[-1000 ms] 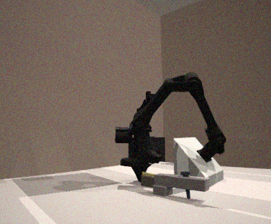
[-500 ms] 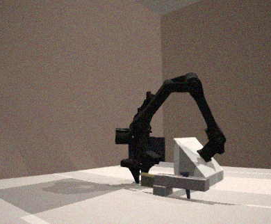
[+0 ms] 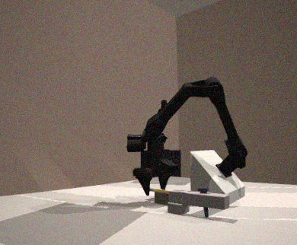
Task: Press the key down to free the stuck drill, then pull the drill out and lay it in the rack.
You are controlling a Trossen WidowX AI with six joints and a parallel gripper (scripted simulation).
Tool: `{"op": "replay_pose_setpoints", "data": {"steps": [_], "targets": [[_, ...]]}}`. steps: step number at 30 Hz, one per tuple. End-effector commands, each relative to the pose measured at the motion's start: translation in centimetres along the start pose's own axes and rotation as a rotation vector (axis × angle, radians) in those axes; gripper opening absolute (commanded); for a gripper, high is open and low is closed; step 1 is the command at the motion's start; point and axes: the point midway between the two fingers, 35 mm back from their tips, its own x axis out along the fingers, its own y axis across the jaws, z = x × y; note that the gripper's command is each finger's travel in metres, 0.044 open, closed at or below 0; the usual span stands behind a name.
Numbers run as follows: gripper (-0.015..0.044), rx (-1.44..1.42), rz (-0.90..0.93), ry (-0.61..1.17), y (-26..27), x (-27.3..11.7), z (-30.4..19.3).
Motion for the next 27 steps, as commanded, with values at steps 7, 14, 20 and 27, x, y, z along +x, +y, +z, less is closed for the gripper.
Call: {"op": "replay_pose_setpoints", "data": {"steps": [7,14,20,27], "targets": [[0.044,-0.007,-0.003,0.01,-0.1,-4.1,-0.2],[0.044,-0.007,-0.003,0.011,-0.2,-5.9,-0.3],[0.044,0.006,-0.115,0.15,-1.3,-8.3,-4.3],[0.044,0.03,-0.287,0.392,-1.9,-15.1,-10.4]]}}
